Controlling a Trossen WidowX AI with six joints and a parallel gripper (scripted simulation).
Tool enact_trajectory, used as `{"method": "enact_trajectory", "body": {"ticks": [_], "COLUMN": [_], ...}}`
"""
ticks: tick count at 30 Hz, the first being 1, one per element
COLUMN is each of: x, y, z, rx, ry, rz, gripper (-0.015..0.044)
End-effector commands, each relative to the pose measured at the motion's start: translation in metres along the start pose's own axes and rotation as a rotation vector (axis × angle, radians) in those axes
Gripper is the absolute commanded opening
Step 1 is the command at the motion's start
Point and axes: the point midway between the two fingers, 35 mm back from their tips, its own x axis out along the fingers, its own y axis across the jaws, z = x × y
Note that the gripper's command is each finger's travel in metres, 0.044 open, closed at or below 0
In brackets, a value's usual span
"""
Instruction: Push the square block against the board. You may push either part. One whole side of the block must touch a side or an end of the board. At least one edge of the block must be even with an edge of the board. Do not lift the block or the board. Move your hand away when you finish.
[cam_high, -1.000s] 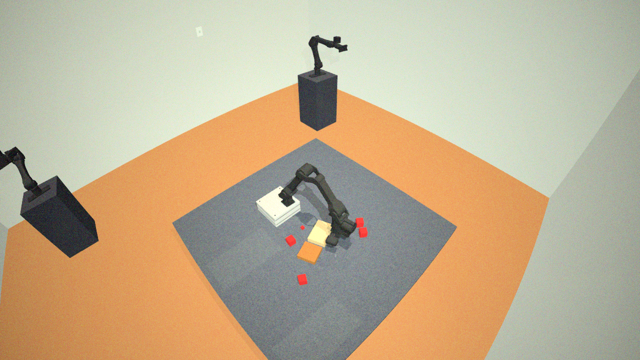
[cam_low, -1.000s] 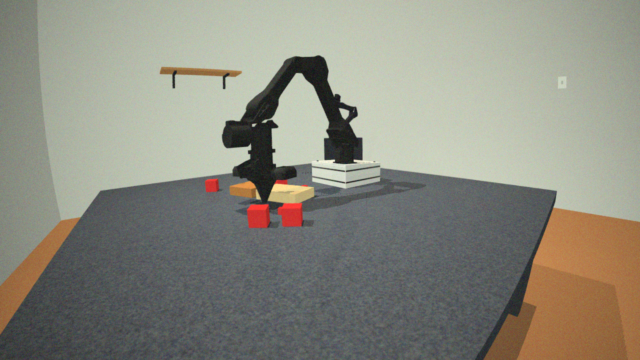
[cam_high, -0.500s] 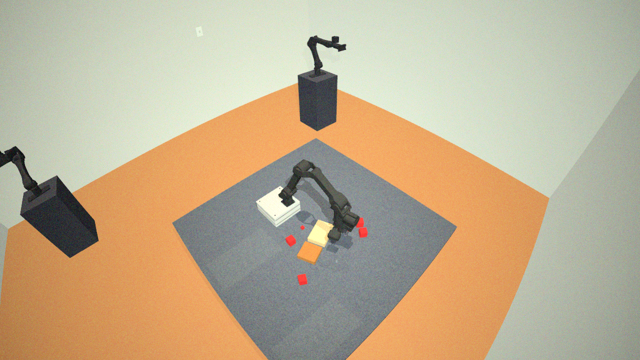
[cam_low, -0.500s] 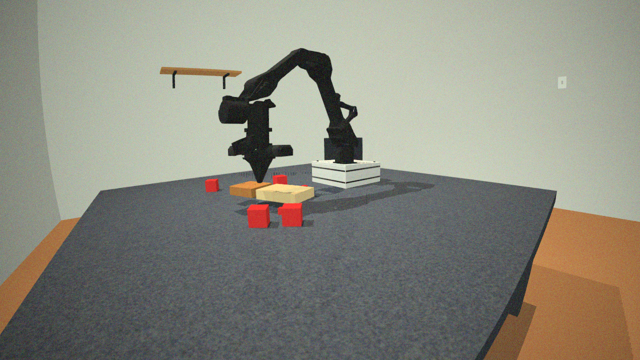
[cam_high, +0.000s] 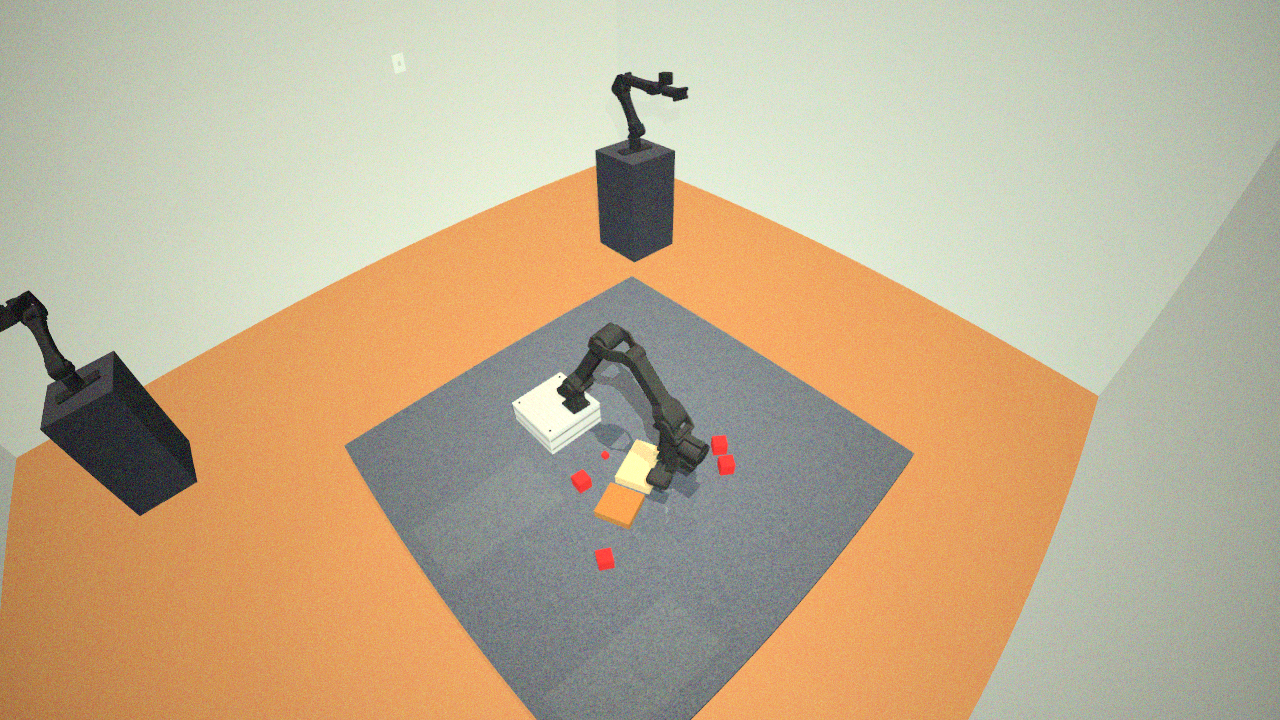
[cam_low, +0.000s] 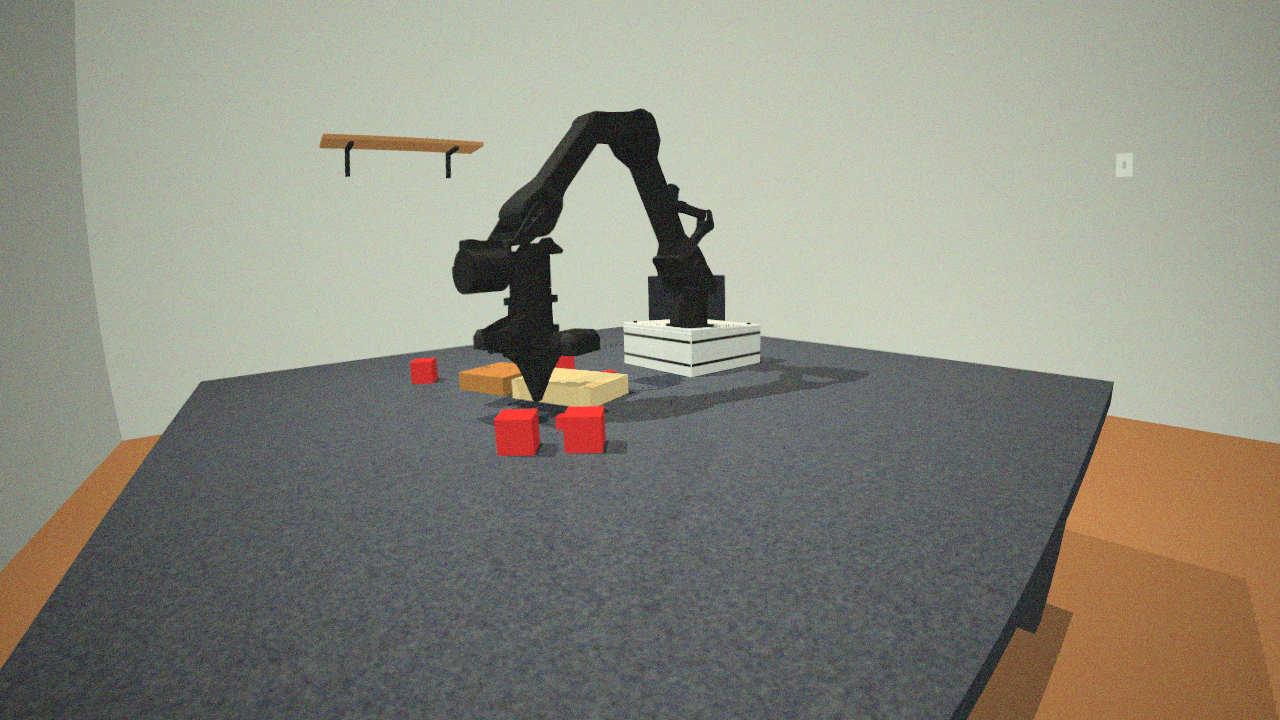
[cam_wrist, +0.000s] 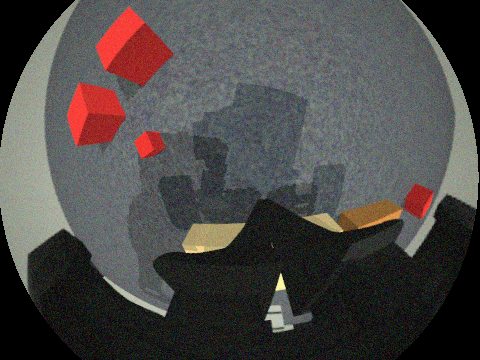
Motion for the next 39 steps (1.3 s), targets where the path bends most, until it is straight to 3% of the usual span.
{"method": "enact_trajectory", "body": {"ticks": [1, 21, 39], "x": [0.007, 0.007, 0.006], "y": [-0.001, -0.001, -0.001], "z": [-0.001, -0.029, -0.003], "rx": [-0.003, -0.003, -0.003], "ry": [-0.001, 0.001, -0.001], "rz": [-0.004, -0.004, -0.004], "gripper": [0.0000, 0.0000, 0.0000]}}
